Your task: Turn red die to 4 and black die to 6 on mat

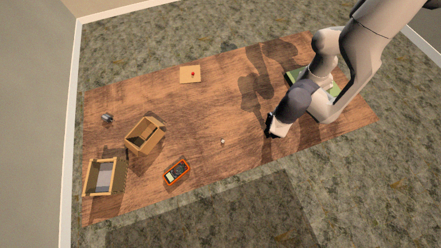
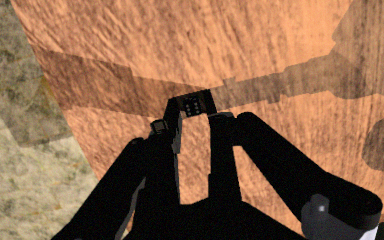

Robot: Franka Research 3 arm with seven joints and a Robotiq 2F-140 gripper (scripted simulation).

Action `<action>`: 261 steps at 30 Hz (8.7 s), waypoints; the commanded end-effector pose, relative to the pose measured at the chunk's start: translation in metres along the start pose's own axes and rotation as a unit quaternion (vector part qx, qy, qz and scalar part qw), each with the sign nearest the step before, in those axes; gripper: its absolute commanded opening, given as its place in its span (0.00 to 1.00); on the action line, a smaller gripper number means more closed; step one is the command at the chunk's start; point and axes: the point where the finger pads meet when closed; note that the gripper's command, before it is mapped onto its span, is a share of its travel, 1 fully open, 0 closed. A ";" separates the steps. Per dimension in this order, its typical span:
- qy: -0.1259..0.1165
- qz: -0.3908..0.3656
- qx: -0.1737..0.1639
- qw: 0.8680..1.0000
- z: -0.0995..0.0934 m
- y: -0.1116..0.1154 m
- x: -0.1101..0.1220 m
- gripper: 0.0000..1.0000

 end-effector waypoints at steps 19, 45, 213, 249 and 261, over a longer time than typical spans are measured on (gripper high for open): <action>-0.001 -0.005 0.001 1.000 0.000 -0.001 -0.001 0.16; -0.001 -0.005 0.001 1.000 0.000 -0.001 -0.001 0.16; -0.001 0.236 0.001 0.972 -0.017 -0.361 0.536 0.16; -0.001 0.236 0.001 0.972 -0.009 -0.361 0.536 0.16; -0.001 0.236 0.001 0.972 -0.009 -0.361 0.536 0.16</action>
Point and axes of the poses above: the point where the finger pads meet when closed, its own z axis out along the fingers, its own x axis across the jaws, y = z × x, and after that the axes turned 3 degrees about z, right-handed
